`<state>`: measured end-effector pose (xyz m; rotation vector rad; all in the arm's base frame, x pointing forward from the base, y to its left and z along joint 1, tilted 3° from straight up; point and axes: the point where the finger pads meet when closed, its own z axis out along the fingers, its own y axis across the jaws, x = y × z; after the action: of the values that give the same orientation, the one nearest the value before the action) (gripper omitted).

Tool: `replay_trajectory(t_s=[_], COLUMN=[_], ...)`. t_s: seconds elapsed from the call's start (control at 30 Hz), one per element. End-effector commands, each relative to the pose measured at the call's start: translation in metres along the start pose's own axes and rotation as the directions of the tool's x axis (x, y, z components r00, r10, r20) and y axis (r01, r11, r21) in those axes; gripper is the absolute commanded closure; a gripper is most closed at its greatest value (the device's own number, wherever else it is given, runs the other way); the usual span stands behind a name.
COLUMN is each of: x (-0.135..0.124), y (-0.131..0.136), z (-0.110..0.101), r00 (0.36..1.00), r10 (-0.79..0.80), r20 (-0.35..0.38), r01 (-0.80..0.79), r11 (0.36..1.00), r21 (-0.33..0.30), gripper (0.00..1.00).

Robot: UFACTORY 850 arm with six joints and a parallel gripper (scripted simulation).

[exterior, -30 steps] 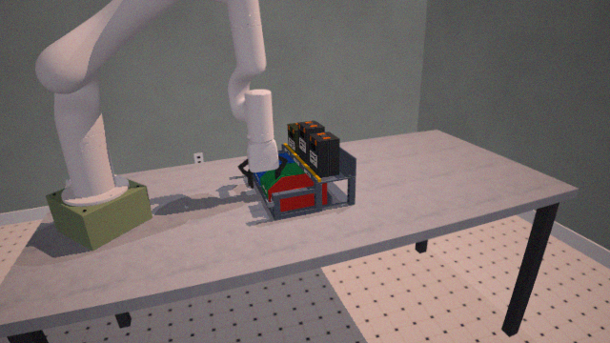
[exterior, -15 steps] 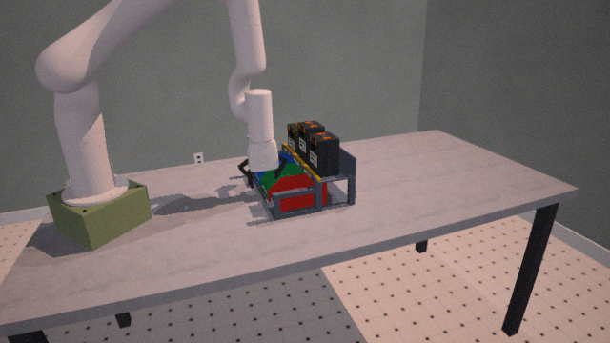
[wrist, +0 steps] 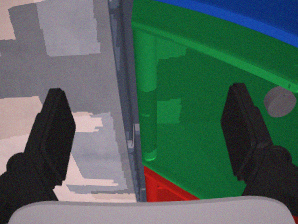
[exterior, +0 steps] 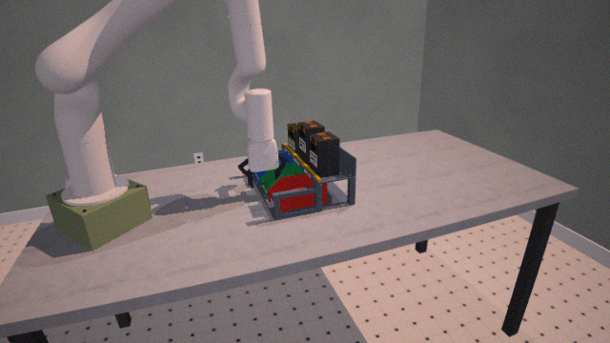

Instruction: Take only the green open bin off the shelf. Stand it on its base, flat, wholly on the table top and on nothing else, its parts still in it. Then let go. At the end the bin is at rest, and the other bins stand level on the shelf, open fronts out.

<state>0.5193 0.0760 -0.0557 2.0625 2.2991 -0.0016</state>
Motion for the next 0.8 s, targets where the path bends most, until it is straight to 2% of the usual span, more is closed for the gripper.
replay_trajectory(t_s=[0.0,0.13,0.17,0.77], x=[0.0001,0.0001,0.0001,0.0001], y=[0.0009,0.0009,0.0009,0.0009], z=[-0.0006,-0.0006,-0.0006,-0.0006], r00=[1.000,1.000,1.000,1.000], r10=[0.000,0.000,0.000,0.000], r20=[0.000,0.000,0.000,0.000], r01=[0.000,0.000,0.000,0.000], r11=[1.000,1.000,1.000,1.000], r21=[-0.002,-0.002,-0.002,-0.002], gripper=[0.00,0.00,1.00,1.00])
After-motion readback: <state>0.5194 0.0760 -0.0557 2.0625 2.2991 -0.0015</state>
